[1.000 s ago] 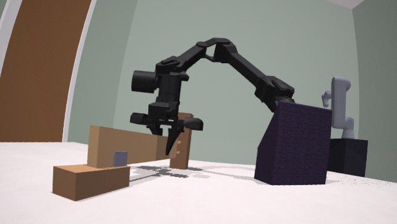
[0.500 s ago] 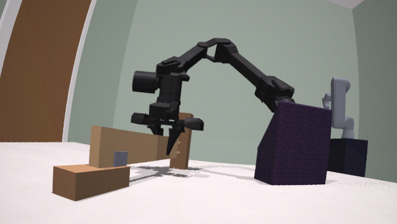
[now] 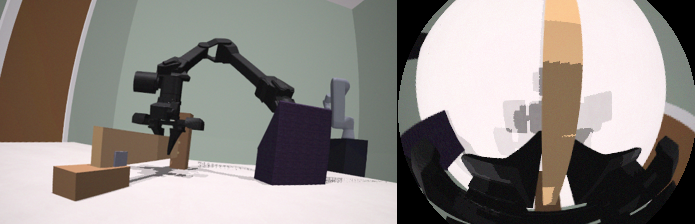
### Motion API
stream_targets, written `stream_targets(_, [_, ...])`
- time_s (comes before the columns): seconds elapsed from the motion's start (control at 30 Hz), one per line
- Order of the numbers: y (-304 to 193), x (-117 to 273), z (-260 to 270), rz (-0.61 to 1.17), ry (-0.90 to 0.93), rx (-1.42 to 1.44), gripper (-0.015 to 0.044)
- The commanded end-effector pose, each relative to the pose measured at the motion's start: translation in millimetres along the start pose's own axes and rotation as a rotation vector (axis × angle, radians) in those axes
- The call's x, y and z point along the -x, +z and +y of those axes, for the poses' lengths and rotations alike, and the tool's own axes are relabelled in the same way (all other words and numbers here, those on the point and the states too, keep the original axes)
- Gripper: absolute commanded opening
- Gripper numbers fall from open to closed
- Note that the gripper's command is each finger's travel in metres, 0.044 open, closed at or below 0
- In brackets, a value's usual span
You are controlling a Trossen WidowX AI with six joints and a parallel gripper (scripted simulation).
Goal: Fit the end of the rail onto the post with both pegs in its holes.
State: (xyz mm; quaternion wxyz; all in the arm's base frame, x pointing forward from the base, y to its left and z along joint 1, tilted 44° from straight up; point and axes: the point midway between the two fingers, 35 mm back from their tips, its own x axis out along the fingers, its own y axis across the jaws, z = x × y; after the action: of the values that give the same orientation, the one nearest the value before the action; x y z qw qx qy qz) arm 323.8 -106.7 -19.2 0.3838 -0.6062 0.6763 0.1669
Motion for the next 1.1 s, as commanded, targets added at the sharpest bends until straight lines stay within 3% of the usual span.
stream_targets(0.0, [-1, 3, -1, -0.003, -0.008, 0.002, 0.0])
stream_targets(1.07, [-11, 1, -1, -0.003, -0.008, 0.002, 0.0])
